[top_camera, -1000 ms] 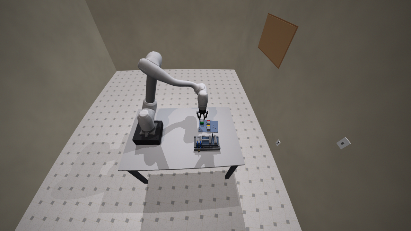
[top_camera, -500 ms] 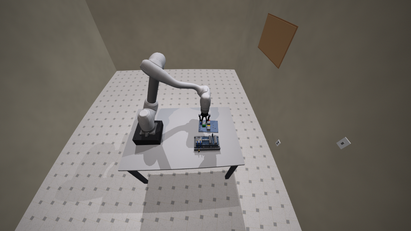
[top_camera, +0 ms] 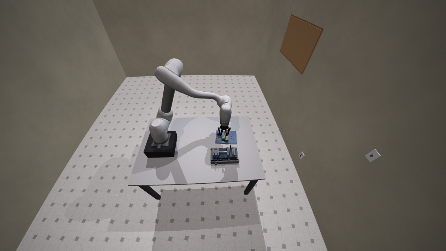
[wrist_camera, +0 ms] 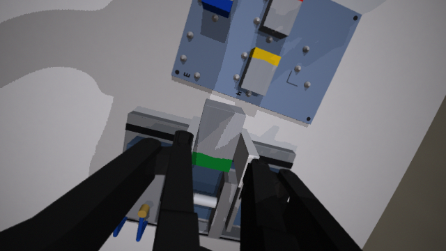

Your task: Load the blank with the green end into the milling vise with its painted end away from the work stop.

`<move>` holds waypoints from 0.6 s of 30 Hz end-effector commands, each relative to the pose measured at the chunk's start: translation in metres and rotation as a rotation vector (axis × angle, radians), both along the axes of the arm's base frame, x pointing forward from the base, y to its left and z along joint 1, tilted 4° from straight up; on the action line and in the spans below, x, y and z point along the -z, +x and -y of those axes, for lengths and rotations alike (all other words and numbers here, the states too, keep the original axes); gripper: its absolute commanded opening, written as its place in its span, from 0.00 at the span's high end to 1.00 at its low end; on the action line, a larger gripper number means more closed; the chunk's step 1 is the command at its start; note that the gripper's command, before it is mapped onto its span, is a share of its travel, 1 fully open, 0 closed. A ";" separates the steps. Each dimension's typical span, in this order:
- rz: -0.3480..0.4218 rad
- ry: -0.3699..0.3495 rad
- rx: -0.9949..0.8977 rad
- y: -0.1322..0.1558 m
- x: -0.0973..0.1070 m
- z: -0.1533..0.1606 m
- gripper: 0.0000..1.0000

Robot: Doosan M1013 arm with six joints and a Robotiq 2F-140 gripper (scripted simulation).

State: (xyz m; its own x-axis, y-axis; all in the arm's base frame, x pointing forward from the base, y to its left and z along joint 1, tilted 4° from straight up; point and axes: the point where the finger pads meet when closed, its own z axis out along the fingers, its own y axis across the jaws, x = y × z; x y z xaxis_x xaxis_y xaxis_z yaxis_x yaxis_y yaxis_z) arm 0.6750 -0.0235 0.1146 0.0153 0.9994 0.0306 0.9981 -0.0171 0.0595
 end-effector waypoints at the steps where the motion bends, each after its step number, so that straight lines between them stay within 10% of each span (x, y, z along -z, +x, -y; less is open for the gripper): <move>1: 0.000 0.000 0.000 0.004 0.000 0.007 1.00; 18: 0.000 0.000 0.000 0.027 0.001 0.051 1.00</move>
